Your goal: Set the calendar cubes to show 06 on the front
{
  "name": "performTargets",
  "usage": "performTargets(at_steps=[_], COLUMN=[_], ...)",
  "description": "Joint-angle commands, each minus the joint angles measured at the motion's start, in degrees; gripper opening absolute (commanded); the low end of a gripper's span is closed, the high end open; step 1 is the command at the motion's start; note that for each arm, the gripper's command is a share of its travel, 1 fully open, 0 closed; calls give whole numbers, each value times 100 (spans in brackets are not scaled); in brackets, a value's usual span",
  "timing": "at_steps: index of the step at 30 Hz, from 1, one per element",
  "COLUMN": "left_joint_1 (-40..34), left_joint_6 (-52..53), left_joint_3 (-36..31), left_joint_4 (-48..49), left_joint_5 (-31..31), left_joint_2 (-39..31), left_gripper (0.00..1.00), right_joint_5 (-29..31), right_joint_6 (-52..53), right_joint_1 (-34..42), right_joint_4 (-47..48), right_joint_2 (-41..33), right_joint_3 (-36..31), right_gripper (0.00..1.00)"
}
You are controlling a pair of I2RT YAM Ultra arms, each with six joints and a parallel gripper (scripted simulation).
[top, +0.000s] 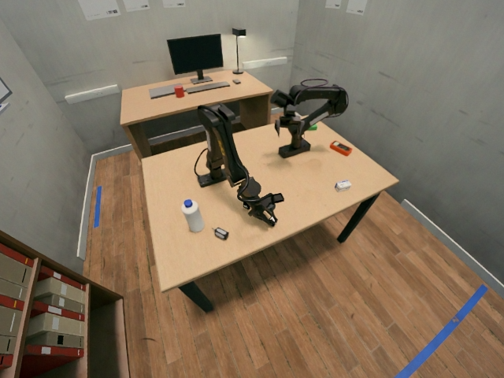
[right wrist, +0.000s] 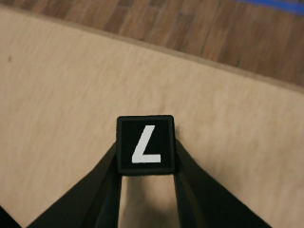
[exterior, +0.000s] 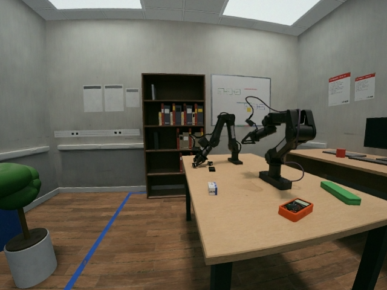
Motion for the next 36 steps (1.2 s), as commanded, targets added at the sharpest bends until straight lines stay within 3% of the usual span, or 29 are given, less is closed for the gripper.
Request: performTargets(at_steps=[1, 20, 36], left_joint_1=[-32, -32, -32], left_joint_6=[-34, -34, -34], left_joint_3=[168, 168, 168], left_joint_4=[-101, -101, -101], left_joint_5=[-177, -177, -177], left_joint_2=[26, 26, 26], left_gripper=[100, 100, 100], right_joint_5=[-173, -664, -1124], right_joint_6=[1014, 4273, 6866], right_joint_1=[-101, -373, -572], right_joint_4=[-673, -3492, -5536], right_joint_2=[135, 541, 888], right_joint_3=[508, 2501, 3579], right_gripper=[27, 27, 27])
